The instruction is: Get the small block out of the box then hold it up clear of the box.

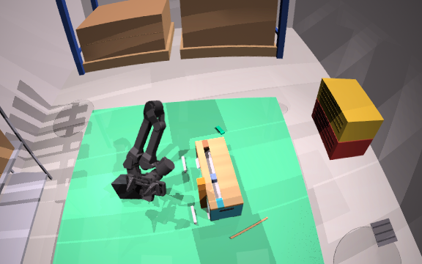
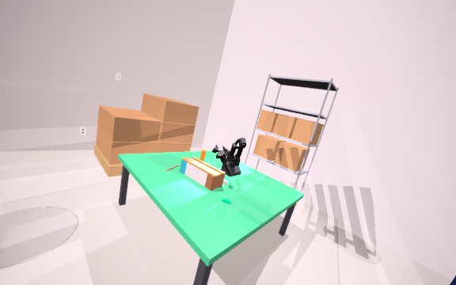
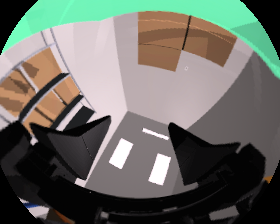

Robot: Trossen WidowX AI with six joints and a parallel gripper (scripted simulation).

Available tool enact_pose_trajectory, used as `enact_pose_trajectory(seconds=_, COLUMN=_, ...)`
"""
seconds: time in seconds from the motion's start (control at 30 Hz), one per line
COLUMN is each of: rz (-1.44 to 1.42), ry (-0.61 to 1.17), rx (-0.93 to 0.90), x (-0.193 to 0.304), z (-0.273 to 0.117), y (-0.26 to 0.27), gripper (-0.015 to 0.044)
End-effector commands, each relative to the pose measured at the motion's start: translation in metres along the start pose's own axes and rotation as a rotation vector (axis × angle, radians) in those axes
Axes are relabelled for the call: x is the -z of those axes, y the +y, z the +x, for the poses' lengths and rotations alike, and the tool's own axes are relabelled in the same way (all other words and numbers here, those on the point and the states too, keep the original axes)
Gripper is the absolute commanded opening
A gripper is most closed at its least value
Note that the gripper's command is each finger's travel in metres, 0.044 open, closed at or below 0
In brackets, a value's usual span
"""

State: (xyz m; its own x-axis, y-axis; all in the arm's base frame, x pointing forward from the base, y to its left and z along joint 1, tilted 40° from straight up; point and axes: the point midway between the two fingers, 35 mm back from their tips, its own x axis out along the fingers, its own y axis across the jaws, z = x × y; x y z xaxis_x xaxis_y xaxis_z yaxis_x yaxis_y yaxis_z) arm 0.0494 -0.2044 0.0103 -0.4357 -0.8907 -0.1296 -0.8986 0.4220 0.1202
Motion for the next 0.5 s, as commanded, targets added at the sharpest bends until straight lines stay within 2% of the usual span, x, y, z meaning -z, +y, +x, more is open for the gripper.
enact_pose_trajectory(seconds=0.0, rz=0.003, ry=-0.001, rx=0.001, x=0.0, z=0.0, y=-0.001, gripper=0.04)
enact_pose_trajectory(seconds=0.13, rz=0.077, ry=-0.036, rx=0.013, x=-0.005, z=0.004, y=-0.013, gripper=0.04)
enact_pose_trajectory(seconds=0.47, rz=0.479, ry=-0.235, rx=0.046, x=-0.021, z=0.024, y=-0.08, gripper=0.04)
